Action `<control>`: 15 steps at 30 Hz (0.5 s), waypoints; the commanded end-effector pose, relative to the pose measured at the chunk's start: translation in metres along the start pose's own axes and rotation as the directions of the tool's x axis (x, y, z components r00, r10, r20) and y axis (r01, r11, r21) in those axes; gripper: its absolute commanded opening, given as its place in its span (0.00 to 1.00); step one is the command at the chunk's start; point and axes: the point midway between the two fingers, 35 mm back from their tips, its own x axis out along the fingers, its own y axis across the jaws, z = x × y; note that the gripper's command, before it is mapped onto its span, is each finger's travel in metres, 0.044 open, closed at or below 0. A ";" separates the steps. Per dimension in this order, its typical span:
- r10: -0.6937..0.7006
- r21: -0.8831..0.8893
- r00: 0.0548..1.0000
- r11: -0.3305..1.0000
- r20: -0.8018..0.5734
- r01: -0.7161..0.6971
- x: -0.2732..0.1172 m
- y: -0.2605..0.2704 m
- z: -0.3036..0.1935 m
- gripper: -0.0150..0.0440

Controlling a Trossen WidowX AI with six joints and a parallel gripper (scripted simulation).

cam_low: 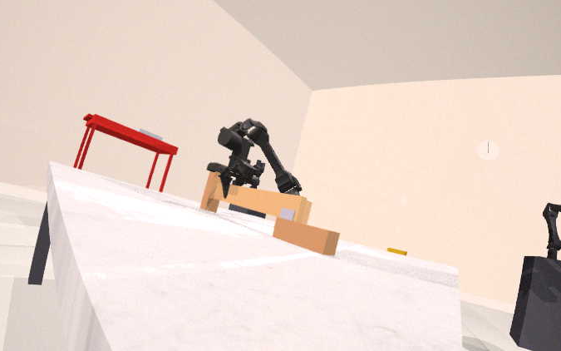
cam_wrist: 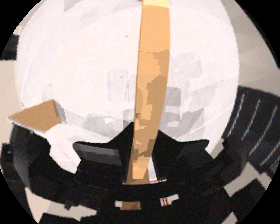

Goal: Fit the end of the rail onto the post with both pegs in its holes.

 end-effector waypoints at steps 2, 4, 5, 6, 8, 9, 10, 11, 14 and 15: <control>-0.007 0.001 1.000 1.000 0.003 0.007 -0.003 -0.001 -0.003 0.25; -0.007 0.001 1.000 1.000 0.003 0.007 -0.003 -0.001 -0.004 0.25; -0.007 0.001 1.000 1.000 0.003 0.007 -0.003 -0.001 -0.004 0.25; -0.007 0.001 1.000 1.000 0.003 0.007 -0.003 -0.001 -0.004 0.25; -0.007 0.001 1.000 1.000 0.003 0.007 -0.003 -0.001 -0.005 0.25; -0.007 0.001 1.000 1.000 0.003 0.007 -0.004 -0.001 -0.005 0.25; -0.007 0.001 1.000 1.000 0.003 0.007 -0.004 -0.001 -0.005 0.25; -0.007 0.001 1.000 1.000 0.003 0.007 -0.004 -0.001 -0.006 0.25; -0.007 0.001 1.000 1.000 0.003 0.007 -0.004 -0.001 -0.007 0.25; -0.007 0.001 1.000 1.000 0.003 0.007 -0.004 -0.001 -0.007 0.25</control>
